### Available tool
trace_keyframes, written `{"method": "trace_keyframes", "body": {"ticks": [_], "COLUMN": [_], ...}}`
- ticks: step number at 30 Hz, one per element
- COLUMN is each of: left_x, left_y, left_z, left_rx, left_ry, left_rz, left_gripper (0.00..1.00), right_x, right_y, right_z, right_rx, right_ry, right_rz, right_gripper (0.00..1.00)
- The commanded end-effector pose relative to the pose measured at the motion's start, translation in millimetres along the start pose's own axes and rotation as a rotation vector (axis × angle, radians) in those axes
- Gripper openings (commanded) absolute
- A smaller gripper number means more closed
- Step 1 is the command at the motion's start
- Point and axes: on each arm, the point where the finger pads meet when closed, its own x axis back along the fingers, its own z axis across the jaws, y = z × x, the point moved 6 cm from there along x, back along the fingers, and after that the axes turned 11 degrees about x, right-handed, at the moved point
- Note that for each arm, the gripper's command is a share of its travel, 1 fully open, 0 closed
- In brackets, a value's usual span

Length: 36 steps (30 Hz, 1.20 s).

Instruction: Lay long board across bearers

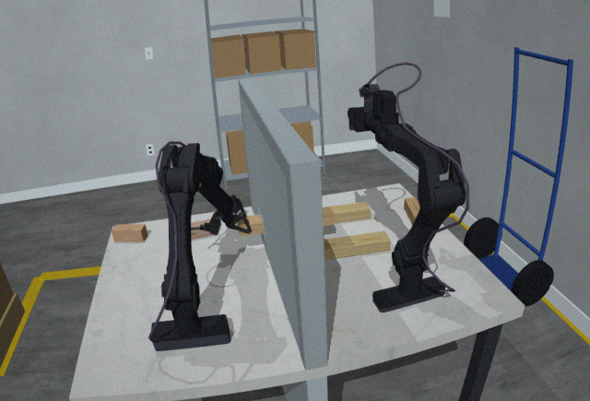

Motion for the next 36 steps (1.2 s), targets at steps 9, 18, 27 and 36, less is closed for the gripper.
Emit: {"method": "trace_keyframes", "body": {"ticks": [9,18,27,36], "left_x": [31.2,31.2,31.2,31.2], "left_y": [-37.8,-37.8,-37.8,-37.8], "left_z": [-4.4,-4.4,-4.4,-4.4], "left_rx": [-0.081,-0.081,-0.081,-0.081], "left_ry": [-0.079,-0.079,-0.079,-0.079], "left_rz": [0.111,0.111,0.111,0.111], "left_gripper": [0.00,0.00,0.00,0.00], "right_x": [-27.6,-59.0,-71.7,-80.7], "right_y": [-21.5,-72.9,-103.1,-142.1], "right_z": [37.2,75.5,103.2,137.6], "right_rx": [0.256,0.406,0.515,0.594], "right_ry": [0.266,0.537,0.766,1.054], "right_rz": [0.150,0.306,0.357,0.377], "right_gripper": [0.77,0.77,0.77,0.77]}}
